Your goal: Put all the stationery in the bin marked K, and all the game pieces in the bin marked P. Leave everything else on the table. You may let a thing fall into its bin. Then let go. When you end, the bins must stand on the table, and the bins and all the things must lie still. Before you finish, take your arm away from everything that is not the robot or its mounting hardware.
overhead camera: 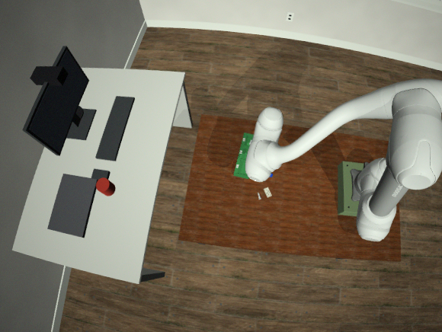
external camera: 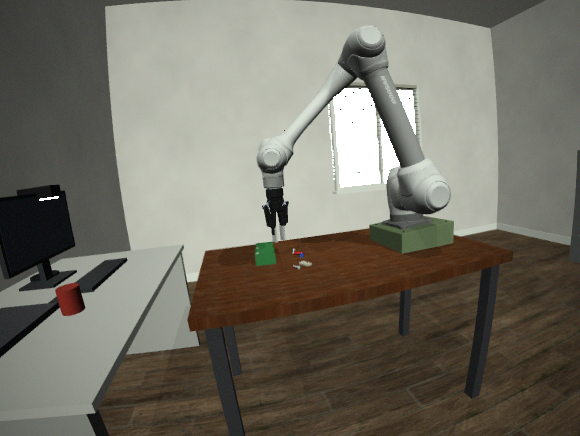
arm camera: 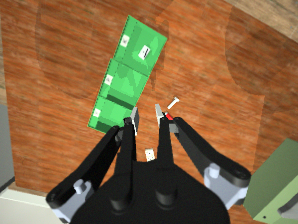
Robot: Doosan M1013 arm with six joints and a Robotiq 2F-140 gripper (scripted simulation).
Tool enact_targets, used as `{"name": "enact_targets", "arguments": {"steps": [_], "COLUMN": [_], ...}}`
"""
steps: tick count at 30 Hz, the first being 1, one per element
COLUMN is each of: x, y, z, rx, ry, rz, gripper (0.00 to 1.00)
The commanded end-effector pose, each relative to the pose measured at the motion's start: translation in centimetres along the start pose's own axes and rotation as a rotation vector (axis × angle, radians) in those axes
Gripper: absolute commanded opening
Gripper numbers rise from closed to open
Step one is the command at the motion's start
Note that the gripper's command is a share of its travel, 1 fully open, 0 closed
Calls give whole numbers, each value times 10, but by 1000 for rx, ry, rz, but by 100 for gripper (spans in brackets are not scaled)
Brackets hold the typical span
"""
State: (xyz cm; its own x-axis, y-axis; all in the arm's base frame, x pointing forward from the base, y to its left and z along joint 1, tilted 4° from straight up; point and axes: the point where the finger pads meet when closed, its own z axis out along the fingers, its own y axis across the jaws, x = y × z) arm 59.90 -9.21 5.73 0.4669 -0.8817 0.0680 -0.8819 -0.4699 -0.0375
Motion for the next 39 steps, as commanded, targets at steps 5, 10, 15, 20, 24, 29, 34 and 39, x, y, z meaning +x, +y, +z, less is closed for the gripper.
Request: {"name": "enact_targets", "arguments": {"steps": [5, 10, 15, 20, 24, 29, 34, 39], "x": [-47, -88, -130, -154, -182, -182, -180, -179], "y": [-5, -8, -12, -14, -16, -16, -16, -16], "z": [-1, -1, -1, -1, -1, -1, -1, -1], "rx": [5, 5, 5, 5, 5, 5, 5, 5], "ry": [-3, -3, -3, -3, -3, -3, -3, -3], "rz": [-14, -14, -14, -14, -14, -14, -14, -14], "gripper": [25, 25, 25, 25, 25, 25, 25, 25]}}
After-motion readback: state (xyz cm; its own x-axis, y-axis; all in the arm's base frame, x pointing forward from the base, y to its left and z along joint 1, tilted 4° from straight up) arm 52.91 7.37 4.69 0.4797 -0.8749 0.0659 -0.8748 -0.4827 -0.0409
